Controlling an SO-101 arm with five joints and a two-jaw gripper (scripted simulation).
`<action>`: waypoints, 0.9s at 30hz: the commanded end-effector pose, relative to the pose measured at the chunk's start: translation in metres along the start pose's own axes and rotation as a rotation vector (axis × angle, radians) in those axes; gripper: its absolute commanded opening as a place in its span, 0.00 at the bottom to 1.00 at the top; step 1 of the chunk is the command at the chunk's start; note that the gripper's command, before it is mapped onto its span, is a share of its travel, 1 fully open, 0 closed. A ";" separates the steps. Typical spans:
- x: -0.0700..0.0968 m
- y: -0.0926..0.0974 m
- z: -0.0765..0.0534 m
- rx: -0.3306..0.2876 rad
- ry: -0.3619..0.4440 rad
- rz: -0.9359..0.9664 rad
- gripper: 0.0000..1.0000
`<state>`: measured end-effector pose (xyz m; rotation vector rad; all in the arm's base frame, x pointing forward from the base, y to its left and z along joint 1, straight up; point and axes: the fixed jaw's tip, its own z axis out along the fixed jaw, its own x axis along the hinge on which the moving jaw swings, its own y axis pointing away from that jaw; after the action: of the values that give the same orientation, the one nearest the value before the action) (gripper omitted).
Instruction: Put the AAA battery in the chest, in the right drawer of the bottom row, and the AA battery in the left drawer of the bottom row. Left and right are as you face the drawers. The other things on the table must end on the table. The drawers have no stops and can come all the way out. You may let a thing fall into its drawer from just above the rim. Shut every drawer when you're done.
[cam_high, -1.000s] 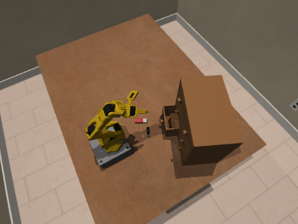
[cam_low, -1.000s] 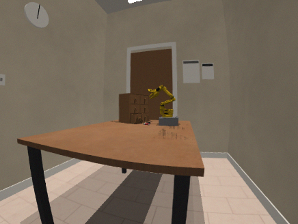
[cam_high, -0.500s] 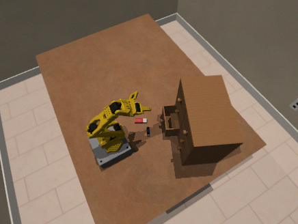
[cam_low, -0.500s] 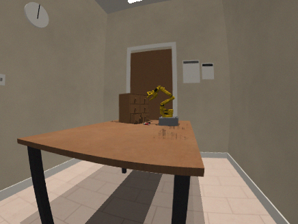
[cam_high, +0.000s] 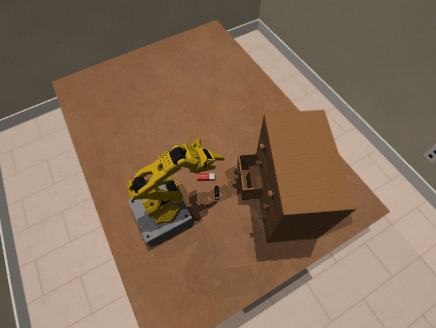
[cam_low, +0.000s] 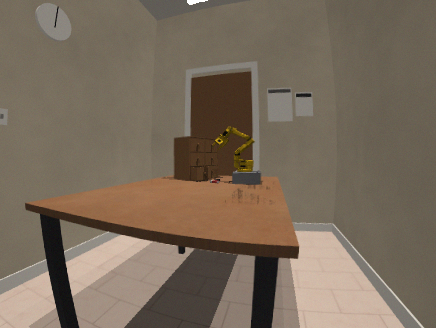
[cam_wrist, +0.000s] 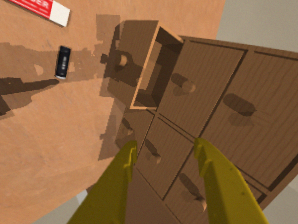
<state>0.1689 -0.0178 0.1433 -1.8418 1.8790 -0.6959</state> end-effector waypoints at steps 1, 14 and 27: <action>0.002 0.003 0.008 -0.038 -0.001 -0.116 0.21; 0.004 0.007 0.025 -0.116 -0.033 -0.451 0.21; 0.006 0.012 0.042 -0.184 -0.091 -0.784 0.21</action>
<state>0.1842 -0.0243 0.1104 -2.6206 1.2382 -0.6871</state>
